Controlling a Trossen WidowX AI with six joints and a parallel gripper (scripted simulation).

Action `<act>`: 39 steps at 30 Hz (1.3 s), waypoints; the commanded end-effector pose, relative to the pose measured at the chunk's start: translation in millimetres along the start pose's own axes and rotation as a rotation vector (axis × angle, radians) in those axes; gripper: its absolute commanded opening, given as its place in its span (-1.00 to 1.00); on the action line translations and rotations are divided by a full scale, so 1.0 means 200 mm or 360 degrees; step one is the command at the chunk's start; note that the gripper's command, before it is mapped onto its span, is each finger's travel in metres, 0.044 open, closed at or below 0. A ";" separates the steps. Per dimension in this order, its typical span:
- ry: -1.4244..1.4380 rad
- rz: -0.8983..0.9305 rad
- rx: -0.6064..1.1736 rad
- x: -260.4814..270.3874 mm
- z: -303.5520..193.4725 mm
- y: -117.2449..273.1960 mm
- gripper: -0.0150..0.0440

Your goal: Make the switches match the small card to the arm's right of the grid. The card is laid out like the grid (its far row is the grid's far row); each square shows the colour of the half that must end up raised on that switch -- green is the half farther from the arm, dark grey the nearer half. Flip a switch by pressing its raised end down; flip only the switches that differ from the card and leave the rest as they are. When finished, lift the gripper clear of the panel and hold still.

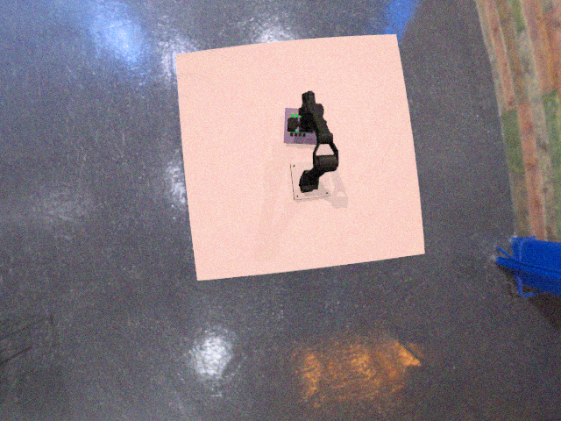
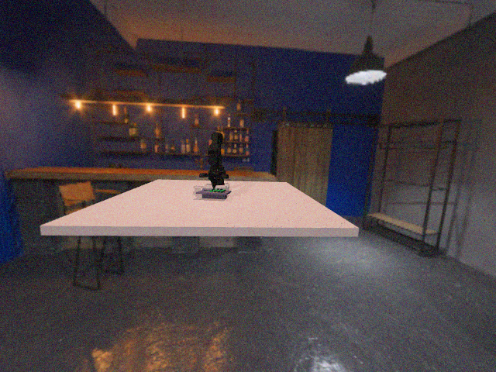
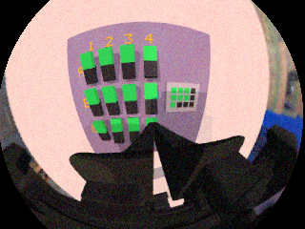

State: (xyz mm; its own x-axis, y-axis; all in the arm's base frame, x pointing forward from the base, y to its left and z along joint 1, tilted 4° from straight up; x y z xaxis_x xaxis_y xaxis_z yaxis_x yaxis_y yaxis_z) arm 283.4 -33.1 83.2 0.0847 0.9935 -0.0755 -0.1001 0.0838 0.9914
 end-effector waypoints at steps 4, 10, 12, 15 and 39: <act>0.0007 0.0006 0.0004 0.00 0.00 -0.01 -0.49; 0.0007 0.0006 0.0004 0.00 0.00 -0.02 -0.49; 0.0007 0.0006 0.0004 0.00 0.00 -0.02 -0.49; 0.0007 0.0006 0.0004 0.00 0.00 -0.02 -0.49; 0.0000 0.0000 -0.0004 0.00 0.00 -0.01 -0.49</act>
State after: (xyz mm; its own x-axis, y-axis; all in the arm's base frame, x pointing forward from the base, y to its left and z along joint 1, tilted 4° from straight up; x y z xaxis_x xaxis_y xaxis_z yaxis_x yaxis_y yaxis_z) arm 284.1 -33.5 78.5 0.0848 0.9935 -0.0755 -0.1010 0.0839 0.9913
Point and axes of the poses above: the point midway between the two fingers, 35 mm back from their tips, its own y axis back along the fingers, its own x axis across the jaws, z = x × y, the point moved 2 cm from there along y, back along the fingers, and after that the axes turned 7 degrees about y, right-handed, at the moved point
